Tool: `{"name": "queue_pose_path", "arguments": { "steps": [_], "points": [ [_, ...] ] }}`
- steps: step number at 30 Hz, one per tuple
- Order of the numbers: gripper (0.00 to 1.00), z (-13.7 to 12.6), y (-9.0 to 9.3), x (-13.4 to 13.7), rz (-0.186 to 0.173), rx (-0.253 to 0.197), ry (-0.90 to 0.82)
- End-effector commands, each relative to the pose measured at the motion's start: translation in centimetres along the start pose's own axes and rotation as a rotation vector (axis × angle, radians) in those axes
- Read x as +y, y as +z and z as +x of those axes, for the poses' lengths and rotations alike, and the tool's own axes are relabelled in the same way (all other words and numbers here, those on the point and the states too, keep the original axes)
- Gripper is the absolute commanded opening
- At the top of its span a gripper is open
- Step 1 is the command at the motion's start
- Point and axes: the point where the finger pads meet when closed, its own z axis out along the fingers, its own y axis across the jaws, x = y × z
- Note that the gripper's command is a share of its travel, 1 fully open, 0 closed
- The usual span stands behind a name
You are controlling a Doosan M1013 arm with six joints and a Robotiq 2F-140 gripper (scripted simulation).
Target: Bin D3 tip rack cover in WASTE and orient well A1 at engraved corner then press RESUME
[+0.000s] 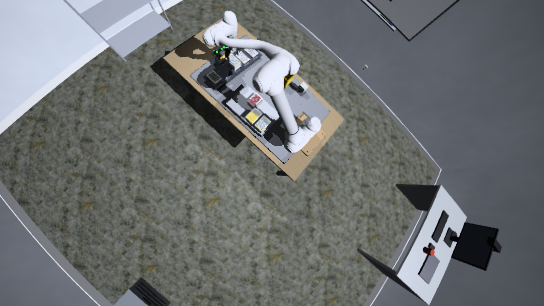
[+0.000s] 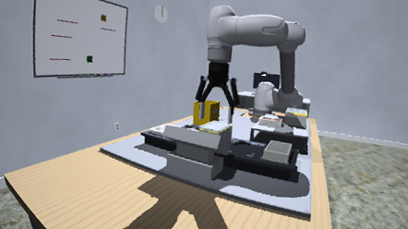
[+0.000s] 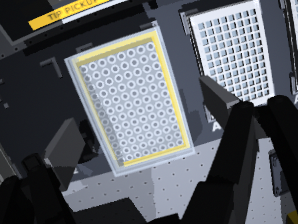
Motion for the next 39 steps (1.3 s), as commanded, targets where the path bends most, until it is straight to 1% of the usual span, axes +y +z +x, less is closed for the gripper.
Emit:
{"name": "queue_pose_path", "arguments": {
  "steps": [1,6,8,23,27,39],
  "points": [
    [0.77,-0.2,1.1,-0.5,0.004,-0.009,0.000],
    [0.77,-0.2,1.9,-0.5,0.004,-0.009,0.000],
    [0.77,-0.2,1.9,-0.5,0.004,-0.009,0.000],
    [0.77,-0.3,4.4,-0.5,0.004,-0.009,0.000],
    [0.77,-0.3,4.7,-0.5,0.004,-0.009,0.000],
    [0.77,-0.3,4.7,-0.5,0.004,-0.009,0.000]
  ]
}}
